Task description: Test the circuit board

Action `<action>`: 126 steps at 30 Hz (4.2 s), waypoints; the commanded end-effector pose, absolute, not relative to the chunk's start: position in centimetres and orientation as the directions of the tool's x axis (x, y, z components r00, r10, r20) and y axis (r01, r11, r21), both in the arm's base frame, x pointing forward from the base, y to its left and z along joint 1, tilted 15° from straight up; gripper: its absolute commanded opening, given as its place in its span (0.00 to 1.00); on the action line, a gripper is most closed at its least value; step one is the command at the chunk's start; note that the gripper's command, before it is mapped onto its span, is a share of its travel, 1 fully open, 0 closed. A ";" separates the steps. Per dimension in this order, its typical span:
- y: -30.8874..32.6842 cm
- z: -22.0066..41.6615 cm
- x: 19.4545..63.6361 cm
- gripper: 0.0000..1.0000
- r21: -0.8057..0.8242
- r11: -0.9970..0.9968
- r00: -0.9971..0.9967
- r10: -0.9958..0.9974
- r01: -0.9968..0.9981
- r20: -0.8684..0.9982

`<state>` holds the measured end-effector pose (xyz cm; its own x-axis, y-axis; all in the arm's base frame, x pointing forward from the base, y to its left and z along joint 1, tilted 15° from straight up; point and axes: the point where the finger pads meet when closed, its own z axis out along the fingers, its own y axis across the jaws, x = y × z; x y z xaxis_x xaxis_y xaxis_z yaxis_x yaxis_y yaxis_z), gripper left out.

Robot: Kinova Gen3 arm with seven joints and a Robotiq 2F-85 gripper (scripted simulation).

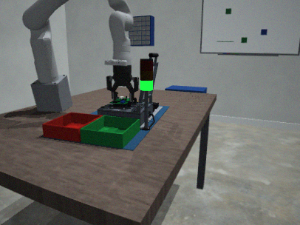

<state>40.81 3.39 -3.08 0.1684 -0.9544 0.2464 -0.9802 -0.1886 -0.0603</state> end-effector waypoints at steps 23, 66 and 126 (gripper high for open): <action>3.6 -2.5 40.8 0.77 -0.063 -0.190 0.169 -0.955 -0.980 0.245; 4.6 1.5 40.4 0.77 -0.063 -0.190 0.169 -0.955 -0.980 0.245; 1.0 5.6 41.9 0.77 -0.063 -0.190 0.169 -0.955 -0.980 0.245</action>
<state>41.41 2.66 5.60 0.1964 -0.9491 0.2463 -0.9742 -0.2173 -0.0607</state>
